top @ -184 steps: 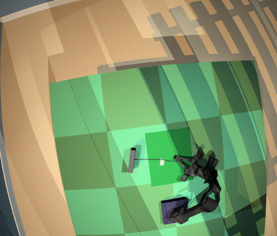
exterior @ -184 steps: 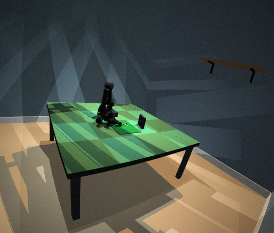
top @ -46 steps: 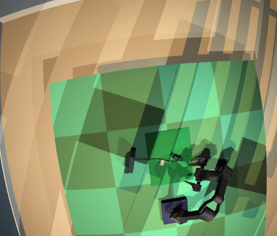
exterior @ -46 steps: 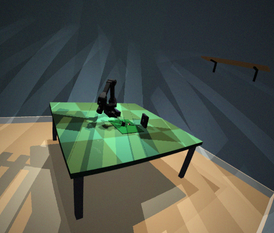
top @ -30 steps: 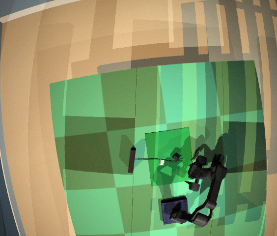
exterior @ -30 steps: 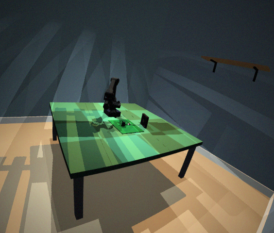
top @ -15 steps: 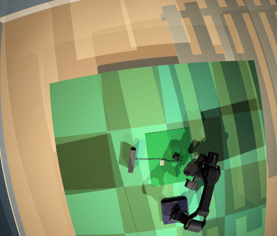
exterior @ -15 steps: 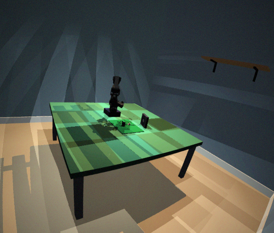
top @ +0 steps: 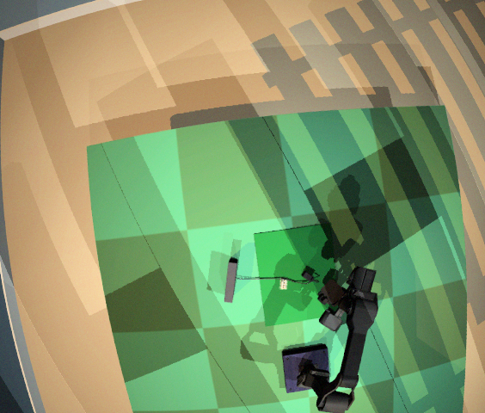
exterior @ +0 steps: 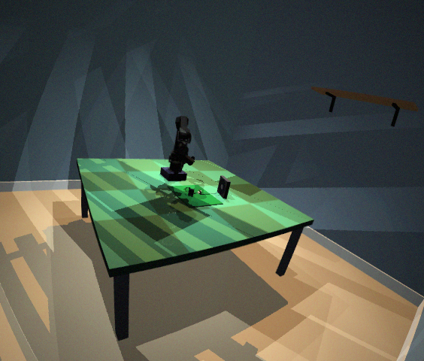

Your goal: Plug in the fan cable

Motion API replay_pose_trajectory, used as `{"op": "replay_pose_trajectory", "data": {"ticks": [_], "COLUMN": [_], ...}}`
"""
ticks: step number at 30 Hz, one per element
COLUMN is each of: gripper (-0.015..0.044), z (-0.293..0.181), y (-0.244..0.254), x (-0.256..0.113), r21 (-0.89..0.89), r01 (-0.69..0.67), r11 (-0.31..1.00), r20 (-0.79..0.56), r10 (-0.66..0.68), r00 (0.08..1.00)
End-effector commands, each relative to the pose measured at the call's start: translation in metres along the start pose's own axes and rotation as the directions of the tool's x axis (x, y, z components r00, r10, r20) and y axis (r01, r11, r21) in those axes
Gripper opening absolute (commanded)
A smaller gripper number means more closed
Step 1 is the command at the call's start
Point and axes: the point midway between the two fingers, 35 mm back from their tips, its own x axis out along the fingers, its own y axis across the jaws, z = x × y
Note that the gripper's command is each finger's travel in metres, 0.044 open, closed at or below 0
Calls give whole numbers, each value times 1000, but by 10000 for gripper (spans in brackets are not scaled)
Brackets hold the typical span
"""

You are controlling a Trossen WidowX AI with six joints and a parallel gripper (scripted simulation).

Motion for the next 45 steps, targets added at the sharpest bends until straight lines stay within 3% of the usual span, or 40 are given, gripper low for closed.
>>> {"op": "replay_pose_trajectory", "data": {"ticks": [1,8,14,18,25,45], "gripper": [440,440,440,440,440,440], "z": [10,106,109,111,108,108], "y": [0,10,11,7,7,5], "x": [-4,-43,-44,-22,54,76], "r21": [-9,-32,-22,-21,-13,-13], "r01": [-2,42,43,43,43,43], "r11": [1000,999,999,999,999,999], "r20": [2,-12,-12,-12,-12,-12], "r10": [2,-42,-43,-44,-43,-43], "r00": [1000,999,999,999,999,999]}}
